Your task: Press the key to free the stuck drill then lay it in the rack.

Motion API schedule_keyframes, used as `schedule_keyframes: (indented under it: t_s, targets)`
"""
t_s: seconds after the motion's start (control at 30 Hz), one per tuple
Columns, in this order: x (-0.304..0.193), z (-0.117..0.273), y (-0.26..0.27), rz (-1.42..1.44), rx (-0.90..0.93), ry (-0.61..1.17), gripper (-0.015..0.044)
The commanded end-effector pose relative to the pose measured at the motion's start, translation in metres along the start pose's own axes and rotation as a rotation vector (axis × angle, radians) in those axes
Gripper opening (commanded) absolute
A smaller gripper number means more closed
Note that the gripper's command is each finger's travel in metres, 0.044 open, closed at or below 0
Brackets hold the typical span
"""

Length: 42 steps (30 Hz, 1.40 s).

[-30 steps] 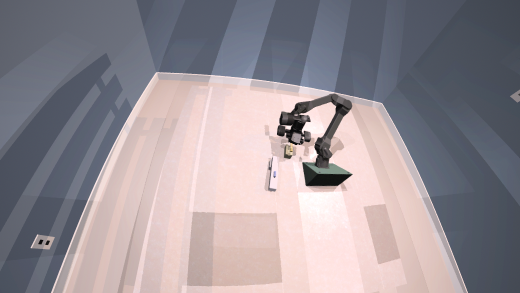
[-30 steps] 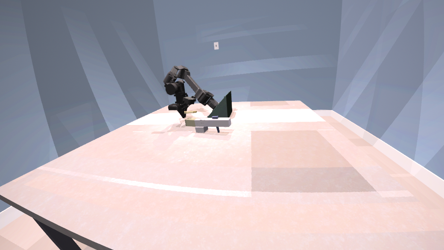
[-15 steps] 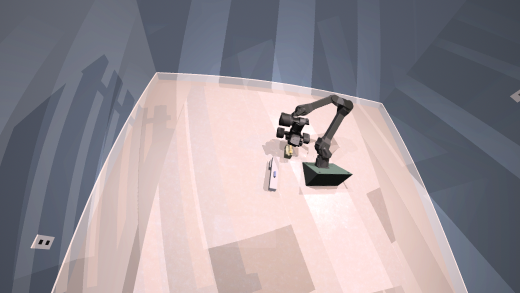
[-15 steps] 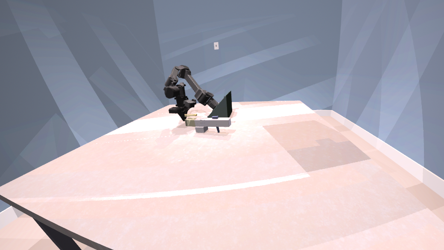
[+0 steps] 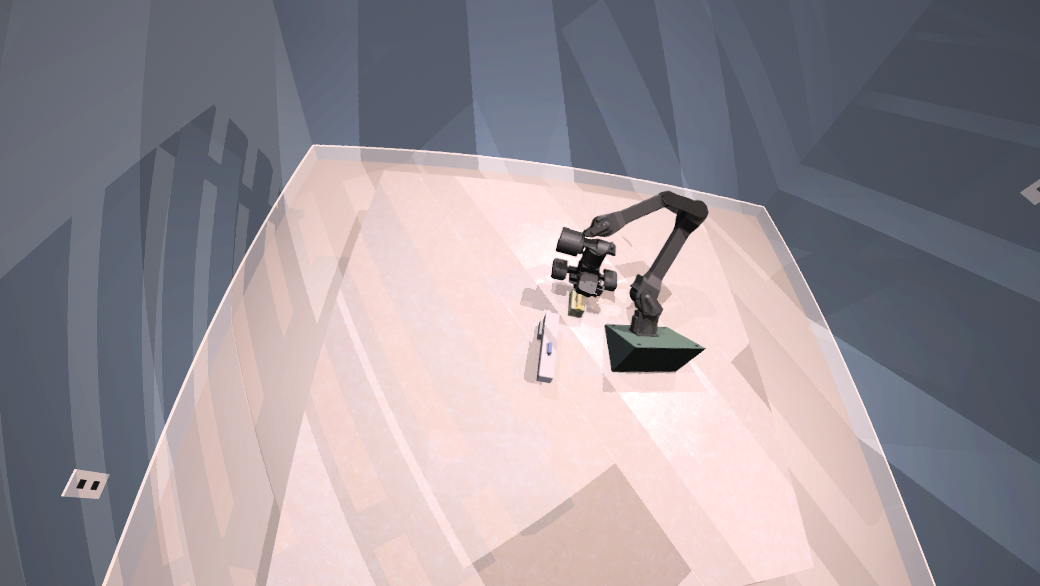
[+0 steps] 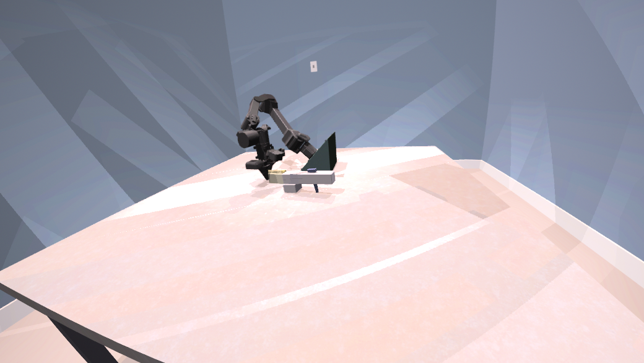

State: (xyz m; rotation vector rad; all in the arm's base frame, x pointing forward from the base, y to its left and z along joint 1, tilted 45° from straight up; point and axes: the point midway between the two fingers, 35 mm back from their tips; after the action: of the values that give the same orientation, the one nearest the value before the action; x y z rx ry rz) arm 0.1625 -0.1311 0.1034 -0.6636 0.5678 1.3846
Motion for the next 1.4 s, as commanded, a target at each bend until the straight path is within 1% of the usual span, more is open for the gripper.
schedule_keyframes:
  t_s: [0.0, 0.03, 0.57, 1.27, 1.37]
  targets:
    - [0.002, -0.005, 0.000, 0.002, -0.002, -0.006, 0.0000]
    - [0.000, -0.001, 0.000, 0.004, 0.001, -0.002, 0.0026]
    - [0.000, -0.001, 0.000, 0.004, 0.001, -0.002, 0.0440]
    - [0.001, 0.078, 0.000, 0.004, 0.000, -0.009, 0.0440]
    - [0.006, 0.073, -0.007, 0.006, -0.026, -0.027, 0.0440]
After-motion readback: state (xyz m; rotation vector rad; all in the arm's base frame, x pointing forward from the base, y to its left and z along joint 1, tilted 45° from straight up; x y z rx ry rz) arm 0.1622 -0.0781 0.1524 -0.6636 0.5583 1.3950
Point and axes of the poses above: the point midway between the two fingers, 35 mm back from their tips, its own z axis back along the fingers, its own y axis across the jaws, x = y × z, and after that the axes turned 3 degrees about z, right-handed
